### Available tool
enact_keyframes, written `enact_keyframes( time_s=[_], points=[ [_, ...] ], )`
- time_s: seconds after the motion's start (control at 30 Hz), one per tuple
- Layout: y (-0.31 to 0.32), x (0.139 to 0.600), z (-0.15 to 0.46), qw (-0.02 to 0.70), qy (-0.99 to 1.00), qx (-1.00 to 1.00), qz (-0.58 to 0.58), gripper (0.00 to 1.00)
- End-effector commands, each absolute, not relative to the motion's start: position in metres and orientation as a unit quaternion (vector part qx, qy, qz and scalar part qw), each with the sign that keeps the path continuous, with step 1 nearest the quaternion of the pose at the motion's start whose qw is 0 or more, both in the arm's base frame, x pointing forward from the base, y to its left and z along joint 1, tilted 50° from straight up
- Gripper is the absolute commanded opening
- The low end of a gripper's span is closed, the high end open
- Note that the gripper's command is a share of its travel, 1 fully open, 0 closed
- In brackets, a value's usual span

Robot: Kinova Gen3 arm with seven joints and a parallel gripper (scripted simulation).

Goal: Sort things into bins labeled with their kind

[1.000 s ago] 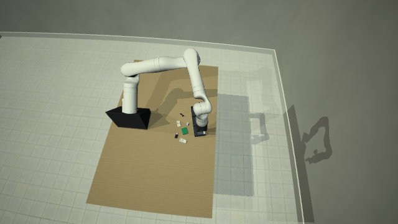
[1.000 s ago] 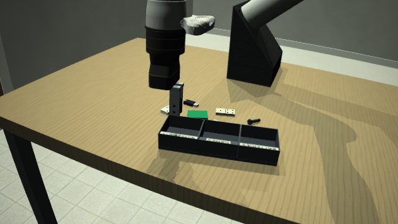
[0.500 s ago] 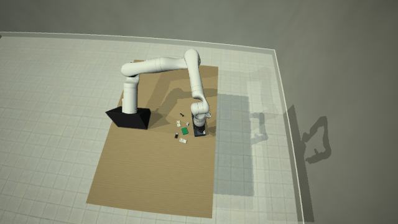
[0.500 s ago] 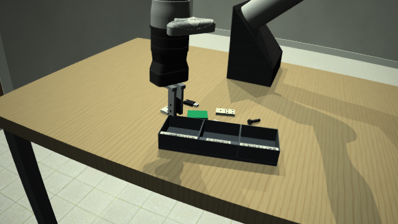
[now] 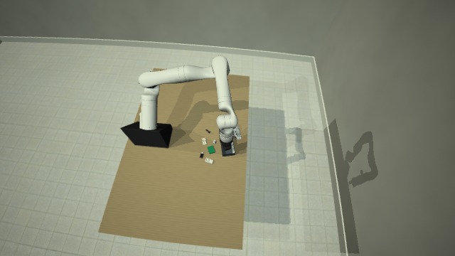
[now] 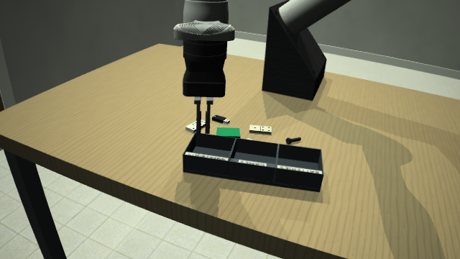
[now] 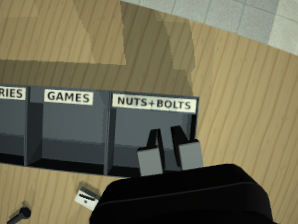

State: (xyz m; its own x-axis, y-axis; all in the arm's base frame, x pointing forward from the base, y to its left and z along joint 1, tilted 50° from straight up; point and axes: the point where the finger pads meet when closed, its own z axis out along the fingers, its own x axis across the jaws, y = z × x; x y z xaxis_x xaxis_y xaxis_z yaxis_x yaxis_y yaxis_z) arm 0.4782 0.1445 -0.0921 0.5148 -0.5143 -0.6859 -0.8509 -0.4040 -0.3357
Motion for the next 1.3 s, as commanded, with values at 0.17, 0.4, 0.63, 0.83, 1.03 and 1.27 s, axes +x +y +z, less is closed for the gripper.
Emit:
enact_keyframes(
  time_s=[0.17, 0.4, 0.63, 0.83, 1.03, 1.27],
  points=[
    [0.150, 0.479, -0.096, 0.326, 0.454, -0.786, 0.265, 0.31],
    [0.160, 0.477, -0.104, 0.326, 0.454, -0.786, 0.265, 0.31],
    [0.175, 0.475, -0.116, 0.326, 0.454, -0.786, 0.265, 0.31],
    [0.186, 0.473, -0.126, 0.326, 0.454, -0.786, 0.265, 0.31],
    [0.186, 0.473, -0.126, 0.326, 0.454, -0.786, 0.265, 0.31],
    [0.186, 0.473, -0.126, 0.326, 0.454, -0.786, 0.265, 0.31]
  ],
)
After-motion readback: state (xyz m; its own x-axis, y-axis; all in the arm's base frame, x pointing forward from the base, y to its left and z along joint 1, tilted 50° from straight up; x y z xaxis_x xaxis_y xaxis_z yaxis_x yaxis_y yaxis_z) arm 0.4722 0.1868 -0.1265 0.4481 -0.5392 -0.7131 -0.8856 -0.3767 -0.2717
